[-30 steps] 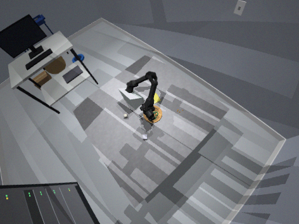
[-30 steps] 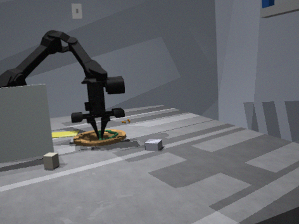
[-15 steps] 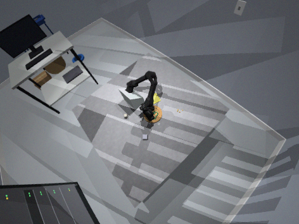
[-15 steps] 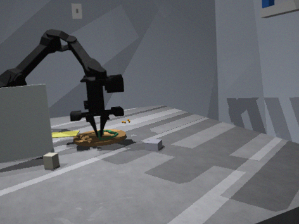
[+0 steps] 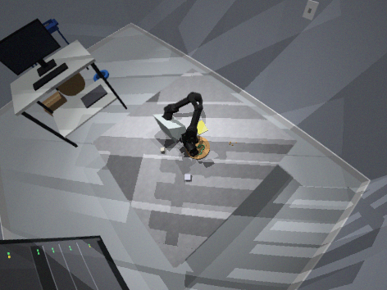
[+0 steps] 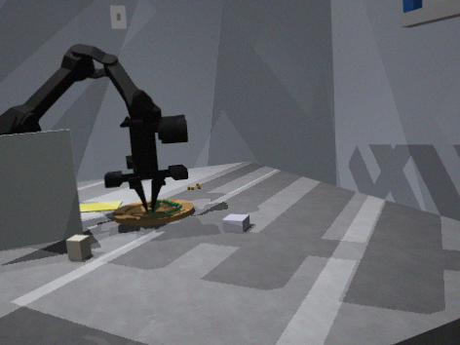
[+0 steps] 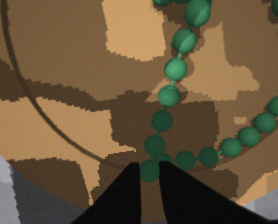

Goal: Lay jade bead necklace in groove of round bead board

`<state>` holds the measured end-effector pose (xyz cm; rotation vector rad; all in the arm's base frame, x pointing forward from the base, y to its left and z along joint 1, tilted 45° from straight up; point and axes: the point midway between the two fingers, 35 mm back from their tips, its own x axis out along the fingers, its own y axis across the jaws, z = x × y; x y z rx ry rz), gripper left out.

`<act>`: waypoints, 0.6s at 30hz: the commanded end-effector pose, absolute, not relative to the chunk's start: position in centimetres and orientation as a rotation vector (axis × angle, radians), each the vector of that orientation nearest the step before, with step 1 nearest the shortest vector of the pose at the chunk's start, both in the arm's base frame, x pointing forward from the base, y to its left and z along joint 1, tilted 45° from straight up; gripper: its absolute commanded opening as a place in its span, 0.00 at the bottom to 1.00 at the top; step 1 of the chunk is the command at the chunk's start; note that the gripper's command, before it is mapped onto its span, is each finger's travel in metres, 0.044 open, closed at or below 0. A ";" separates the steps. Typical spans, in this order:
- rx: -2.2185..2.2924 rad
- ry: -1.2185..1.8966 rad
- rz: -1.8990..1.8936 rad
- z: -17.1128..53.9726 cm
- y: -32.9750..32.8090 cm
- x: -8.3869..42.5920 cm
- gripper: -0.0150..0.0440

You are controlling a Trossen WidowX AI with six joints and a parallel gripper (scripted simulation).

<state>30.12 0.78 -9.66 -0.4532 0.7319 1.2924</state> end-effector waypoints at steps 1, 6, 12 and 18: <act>-0.453 0.733 1.297 -10.1 1.2 30.0 0.25; -0.453 0.733 1.297 -10.2 1.3 30.0 0.25; -0.461 0.728 1.296 -10.0 1.1 30.1 0.52; -0.461 0.728 1.296 -10.0 1.1 30.1 0.79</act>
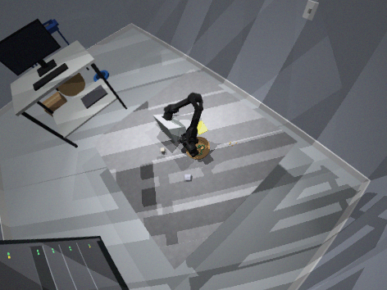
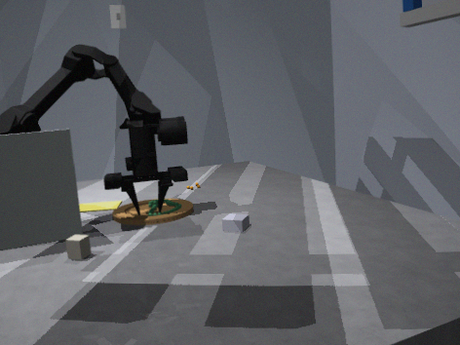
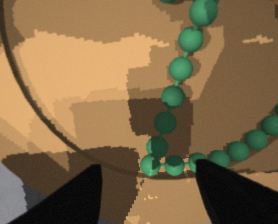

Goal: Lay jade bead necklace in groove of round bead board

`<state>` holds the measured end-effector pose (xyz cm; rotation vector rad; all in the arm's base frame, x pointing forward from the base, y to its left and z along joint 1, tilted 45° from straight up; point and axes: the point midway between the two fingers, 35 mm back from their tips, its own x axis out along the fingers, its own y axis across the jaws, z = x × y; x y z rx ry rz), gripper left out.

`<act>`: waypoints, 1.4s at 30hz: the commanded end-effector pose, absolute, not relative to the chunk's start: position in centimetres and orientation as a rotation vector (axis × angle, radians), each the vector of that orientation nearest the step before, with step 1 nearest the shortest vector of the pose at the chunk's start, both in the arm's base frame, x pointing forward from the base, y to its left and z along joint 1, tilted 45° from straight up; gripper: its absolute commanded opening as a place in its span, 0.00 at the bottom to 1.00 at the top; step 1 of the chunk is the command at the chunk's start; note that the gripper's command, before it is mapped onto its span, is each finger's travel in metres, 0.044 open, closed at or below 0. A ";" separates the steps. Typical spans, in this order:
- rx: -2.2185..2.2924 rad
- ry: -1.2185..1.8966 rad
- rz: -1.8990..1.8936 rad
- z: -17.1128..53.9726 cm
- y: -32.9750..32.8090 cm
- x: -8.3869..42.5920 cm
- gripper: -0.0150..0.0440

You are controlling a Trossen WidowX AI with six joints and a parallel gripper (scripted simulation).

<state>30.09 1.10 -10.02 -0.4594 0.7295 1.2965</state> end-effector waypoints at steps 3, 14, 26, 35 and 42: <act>-0.456 0.731 1.296 -9.8 0.9 30.0 0.92; -0.453 0.733 1.296 -9.7 0.8 30.0 1.00; -0.453 0.733 1.296 -9.7 0.8 30.0 1.00; -0.450 0.735 1.295 -9.6 0.7 30.0 0.96; -0.360 0.804 1.246 -6.6 -0.8 30.5 0.64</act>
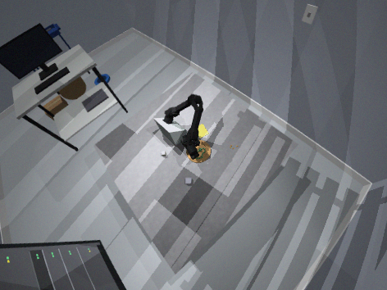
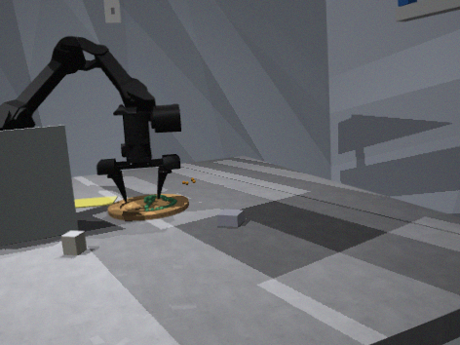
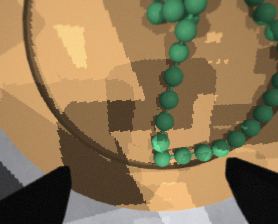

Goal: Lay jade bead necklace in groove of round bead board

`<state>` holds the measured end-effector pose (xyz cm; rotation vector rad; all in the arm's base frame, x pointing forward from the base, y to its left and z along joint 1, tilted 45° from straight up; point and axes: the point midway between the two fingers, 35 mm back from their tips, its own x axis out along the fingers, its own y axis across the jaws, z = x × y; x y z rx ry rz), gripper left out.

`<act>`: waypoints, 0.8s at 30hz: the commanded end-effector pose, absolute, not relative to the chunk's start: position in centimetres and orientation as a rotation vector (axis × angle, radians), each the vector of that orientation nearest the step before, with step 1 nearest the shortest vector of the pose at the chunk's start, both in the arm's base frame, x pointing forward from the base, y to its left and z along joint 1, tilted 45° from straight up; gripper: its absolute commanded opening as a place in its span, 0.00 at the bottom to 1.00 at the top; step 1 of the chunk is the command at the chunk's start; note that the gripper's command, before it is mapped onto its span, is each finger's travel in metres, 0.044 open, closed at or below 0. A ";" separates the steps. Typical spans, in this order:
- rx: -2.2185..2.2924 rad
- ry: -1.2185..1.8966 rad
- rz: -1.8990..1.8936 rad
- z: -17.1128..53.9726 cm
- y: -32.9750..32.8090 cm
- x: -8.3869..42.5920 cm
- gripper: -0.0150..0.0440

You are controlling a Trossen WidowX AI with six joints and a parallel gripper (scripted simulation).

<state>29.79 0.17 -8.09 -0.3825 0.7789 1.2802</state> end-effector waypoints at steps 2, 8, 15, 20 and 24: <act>-0.360 0.804 1.246 -6.6 -0.8 30.5 0.56; -0.360 0.804 1.246 -7.7 0.2 30.6 0.46; -0.364 0.795 1.248 -7.5 0.0 30.6 0.46; -0.363 0.798 1.248 -8.1 0.5 30.7 0.46; -0.361 0.799 1.247 -8.5 1.0 30.7 0.46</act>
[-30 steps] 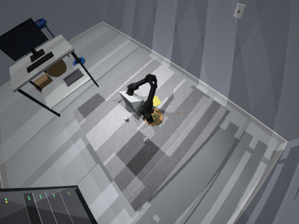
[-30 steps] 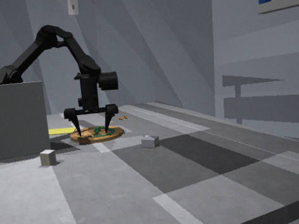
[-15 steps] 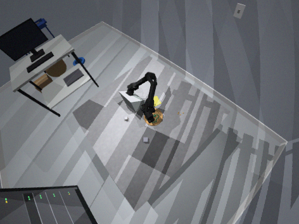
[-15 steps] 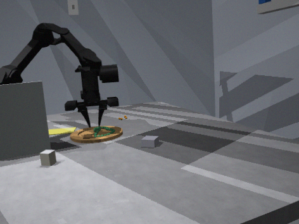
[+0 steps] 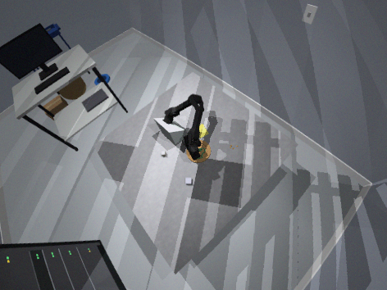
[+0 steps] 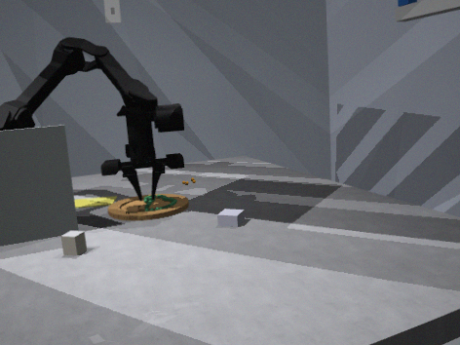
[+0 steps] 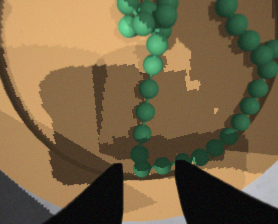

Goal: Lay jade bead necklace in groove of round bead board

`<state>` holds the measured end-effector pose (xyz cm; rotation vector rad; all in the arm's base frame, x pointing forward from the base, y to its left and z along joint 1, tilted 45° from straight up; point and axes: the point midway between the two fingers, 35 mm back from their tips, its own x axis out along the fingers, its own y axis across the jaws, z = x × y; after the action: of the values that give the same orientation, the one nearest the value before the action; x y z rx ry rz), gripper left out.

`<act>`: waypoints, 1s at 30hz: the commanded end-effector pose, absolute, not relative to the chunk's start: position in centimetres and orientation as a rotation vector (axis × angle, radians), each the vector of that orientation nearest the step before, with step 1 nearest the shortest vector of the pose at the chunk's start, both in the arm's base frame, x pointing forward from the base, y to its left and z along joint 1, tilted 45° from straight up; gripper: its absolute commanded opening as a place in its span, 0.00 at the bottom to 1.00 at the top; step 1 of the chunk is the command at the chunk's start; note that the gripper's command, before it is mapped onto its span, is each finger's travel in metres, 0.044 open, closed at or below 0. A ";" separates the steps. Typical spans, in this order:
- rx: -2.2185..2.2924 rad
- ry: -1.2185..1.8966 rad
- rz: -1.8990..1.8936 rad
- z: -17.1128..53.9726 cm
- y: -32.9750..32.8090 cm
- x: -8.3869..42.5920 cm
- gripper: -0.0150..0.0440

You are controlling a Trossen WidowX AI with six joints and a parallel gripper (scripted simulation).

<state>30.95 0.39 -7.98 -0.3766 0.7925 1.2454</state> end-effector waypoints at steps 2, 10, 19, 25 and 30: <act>-0.361 0.800 1.247 -8.7 1.2 30.8 0.46; -0.359 0.803 1.247 -9.5 2.0 30.8 0.46; -0.372 0.801 1.247 -9.4 1.8 31.0 0.28; -0.372 0.801 1.247 -9.4 1.8 31.0 0.25; -0.372 0.801 1.247 -9.4 1.8 31.0 0.25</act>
<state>30.98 1.79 -9.38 -0.3720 0.8015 1.2471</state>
